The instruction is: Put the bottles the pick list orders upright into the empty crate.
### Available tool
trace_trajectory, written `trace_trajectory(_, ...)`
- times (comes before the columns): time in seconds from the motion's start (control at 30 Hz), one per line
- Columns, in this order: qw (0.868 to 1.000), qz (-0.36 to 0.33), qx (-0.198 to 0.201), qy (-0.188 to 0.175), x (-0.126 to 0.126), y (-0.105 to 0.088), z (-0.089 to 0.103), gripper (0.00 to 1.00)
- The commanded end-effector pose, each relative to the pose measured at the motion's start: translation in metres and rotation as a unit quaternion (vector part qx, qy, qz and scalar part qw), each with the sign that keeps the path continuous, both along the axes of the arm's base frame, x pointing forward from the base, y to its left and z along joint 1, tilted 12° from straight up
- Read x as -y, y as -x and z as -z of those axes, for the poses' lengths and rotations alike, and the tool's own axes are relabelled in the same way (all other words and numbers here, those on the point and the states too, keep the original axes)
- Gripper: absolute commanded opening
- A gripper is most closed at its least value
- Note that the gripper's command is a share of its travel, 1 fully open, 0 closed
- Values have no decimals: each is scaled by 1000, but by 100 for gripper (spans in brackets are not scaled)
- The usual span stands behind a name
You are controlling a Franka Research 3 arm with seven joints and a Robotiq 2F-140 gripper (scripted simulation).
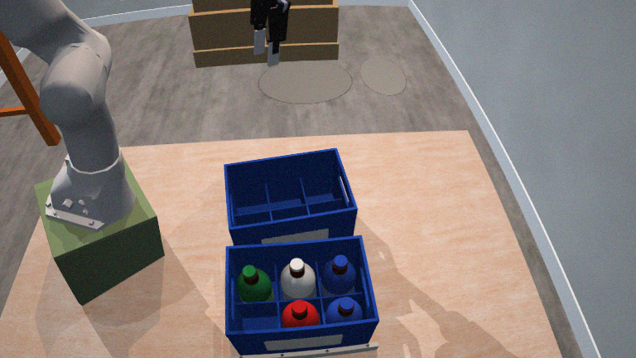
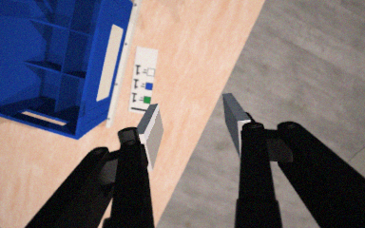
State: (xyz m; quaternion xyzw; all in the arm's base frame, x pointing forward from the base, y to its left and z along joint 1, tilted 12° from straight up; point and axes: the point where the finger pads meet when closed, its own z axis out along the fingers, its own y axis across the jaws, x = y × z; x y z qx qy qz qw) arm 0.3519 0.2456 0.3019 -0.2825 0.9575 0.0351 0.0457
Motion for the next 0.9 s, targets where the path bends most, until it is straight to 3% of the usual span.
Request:
trace_trajectory(0.0, 999, -46, 25, -1, -14, -7, -5, 38)
trace_trajectory(0.23, 991, -117, 65, -1, -39, -4, -11, 38)
trace_trajectory(0.37, 991, -119, 66, -1, -56, -2, -15, 38)
trace_trajectory(0.87, 991, -119, 66, -1, -56, -2, -15, 38)
